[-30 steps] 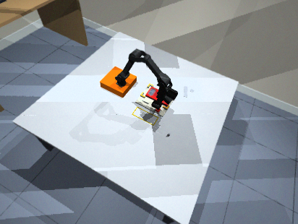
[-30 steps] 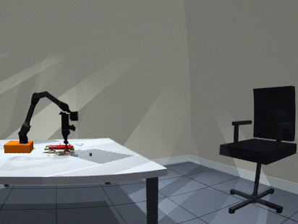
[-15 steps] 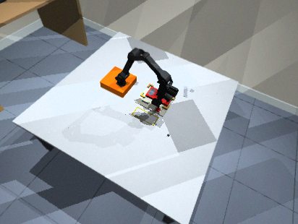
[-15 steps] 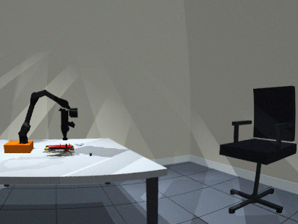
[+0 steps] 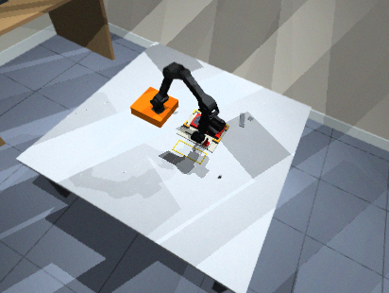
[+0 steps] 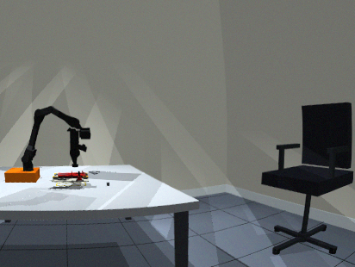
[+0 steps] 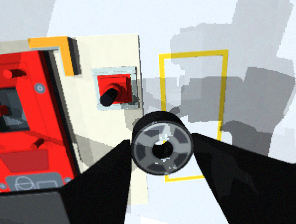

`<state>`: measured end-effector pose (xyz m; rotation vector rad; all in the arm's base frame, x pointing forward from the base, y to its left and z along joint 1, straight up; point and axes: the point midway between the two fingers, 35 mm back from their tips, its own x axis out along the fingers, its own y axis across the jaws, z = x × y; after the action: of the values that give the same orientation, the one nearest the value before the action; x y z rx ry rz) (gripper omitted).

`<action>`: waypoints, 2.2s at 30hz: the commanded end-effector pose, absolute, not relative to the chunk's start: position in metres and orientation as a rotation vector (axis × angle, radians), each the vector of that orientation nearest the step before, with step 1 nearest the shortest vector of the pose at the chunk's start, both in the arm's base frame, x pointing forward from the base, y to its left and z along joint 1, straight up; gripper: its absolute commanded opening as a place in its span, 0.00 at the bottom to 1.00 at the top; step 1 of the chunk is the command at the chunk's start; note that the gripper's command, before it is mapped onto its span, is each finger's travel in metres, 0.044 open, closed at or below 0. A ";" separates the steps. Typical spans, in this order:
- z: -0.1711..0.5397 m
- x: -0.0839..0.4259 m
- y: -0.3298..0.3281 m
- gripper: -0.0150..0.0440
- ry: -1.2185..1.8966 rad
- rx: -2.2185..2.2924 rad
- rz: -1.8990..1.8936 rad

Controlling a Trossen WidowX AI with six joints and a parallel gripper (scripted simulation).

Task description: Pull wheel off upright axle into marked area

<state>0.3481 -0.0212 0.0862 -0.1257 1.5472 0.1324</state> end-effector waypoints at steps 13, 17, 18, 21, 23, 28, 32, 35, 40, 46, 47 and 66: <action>0.092 0.321 -0.083 0.25 1.534 -0.135 0.121; 0.082 0.321 -0.083 0.25 1.534 -0.135 0.121; 0.079 0.321 -0.083 0.25 1.534 -0.135 0.121; 0.073 0.321 -0.083 0.25 1.534 -0.135 0.121; 0.069 0.322 -0.083 0.25 1.534 -0.135 0.121; 0.043 0.325 -0.084 0.25 1.534 -0.135 0.121; 0.017 0.326 -0.084 0.25 1.534 -0.135 0.121; -0.003 0.325 -0.084 0.25 1.535 -0.134 0.121; -0.013 0.324 -0.083 0.25 1.535 -0.134 0.121; -0.009 0.325 -0.083 0.34 1.530 -0.130 0.121; -0.009 0.325 -0.083 0.39 1.530 -0.130 0.121; 0.051 0.324 -0.083 0.76 1.534 -0.134 0.121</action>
<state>0.3246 -0.0827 0.0433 -0.1298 1.5333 0.1229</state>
